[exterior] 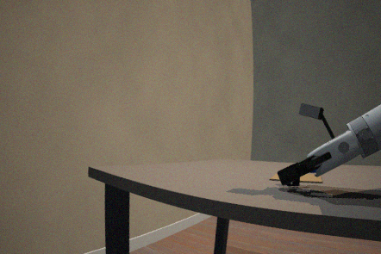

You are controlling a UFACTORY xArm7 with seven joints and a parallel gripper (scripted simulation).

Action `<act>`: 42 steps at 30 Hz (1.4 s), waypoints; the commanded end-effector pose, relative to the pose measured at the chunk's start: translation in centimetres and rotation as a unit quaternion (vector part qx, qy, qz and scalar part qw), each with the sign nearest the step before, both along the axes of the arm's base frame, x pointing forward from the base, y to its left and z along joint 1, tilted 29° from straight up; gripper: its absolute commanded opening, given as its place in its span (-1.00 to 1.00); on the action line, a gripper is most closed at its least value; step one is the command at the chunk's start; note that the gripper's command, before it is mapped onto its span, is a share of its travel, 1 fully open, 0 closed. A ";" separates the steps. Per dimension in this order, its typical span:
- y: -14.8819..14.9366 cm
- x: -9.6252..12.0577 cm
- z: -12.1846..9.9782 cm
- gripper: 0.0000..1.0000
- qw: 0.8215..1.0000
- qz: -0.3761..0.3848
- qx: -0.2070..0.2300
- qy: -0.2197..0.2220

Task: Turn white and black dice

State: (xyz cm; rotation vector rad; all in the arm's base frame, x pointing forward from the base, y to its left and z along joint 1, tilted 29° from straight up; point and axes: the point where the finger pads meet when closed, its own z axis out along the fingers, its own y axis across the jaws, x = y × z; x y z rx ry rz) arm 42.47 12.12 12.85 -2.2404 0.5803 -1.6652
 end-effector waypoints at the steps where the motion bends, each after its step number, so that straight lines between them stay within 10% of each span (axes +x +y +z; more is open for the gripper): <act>1: -0.1 0.0 0.1 -0.47 1.000 -0.001 0.000 -0.001; 42: 0.3 0.2 -0.8 -0.47 1.000 -0.001 0.000 -0.001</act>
